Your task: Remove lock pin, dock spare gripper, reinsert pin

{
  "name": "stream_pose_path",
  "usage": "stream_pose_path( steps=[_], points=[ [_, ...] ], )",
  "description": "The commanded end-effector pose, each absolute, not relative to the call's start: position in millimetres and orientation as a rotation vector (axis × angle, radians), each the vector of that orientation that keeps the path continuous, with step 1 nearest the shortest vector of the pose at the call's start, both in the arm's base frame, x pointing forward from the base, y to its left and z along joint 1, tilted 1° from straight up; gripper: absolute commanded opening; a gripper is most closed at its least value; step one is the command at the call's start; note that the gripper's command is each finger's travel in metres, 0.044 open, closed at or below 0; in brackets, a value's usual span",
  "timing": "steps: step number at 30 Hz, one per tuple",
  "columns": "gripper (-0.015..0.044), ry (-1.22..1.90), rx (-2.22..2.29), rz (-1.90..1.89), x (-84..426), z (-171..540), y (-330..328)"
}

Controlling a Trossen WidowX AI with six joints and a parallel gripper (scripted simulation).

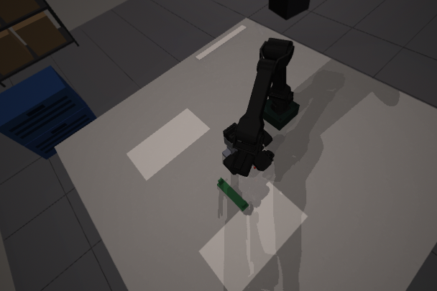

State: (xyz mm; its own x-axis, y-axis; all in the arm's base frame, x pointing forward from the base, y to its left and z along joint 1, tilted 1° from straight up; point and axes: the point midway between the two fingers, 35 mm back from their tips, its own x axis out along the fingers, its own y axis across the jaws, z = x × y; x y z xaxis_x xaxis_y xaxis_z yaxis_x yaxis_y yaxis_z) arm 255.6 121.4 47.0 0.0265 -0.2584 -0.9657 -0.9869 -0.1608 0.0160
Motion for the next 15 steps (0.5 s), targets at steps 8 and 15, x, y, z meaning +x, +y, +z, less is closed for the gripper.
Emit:
stream_pose_path(
  steps=[8, 15],
  points=[
    [0.02, 1.318, -1.533, 1.191, 252.2, 66.6, 136.5],
    [0.02, 1.32, -1.54, 1.192, 250.3, 78.3, 144.9]
  ],
)
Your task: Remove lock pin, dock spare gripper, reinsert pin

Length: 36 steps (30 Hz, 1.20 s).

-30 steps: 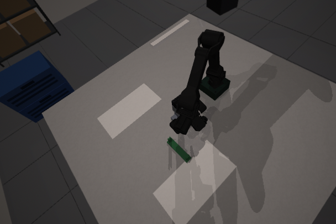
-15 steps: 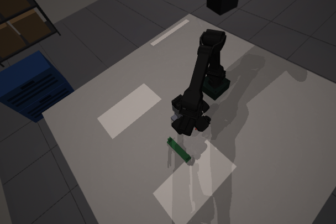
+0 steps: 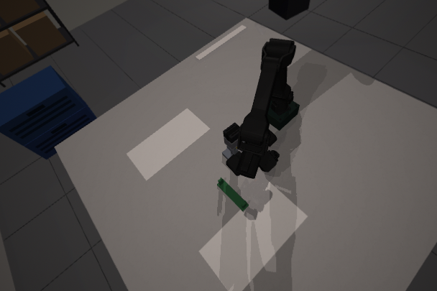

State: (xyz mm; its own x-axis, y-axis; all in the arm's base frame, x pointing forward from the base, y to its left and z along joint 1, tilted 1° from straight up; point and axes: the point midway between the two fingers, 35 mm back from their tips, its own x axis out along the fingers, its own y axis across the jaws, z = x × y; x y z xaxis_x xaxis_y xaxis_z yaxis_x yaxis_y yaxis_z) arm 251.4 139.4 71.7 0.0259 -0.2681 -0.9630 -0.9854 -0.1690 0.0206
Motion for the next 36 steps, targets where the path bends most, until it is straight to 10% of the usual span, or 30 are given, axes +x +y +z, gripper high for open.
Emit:
stream_pose_path(
  steps=[1, 16, 25, 36],
  points=[
    [0.02, 1.32, -1.541, 1.192, 250.1, 80.0, 146.1],
    [0.02, 1.324, -1.555, 1.194, 246.4, 105.2, 164.2],
    [0.0436, 1.325, -1.557, 1.194, 247.6, 98.6, 158.7],
    [0.044, 1.325, -1.557, 1.194, 247.6, 98.6, 158.7]
  ],
)
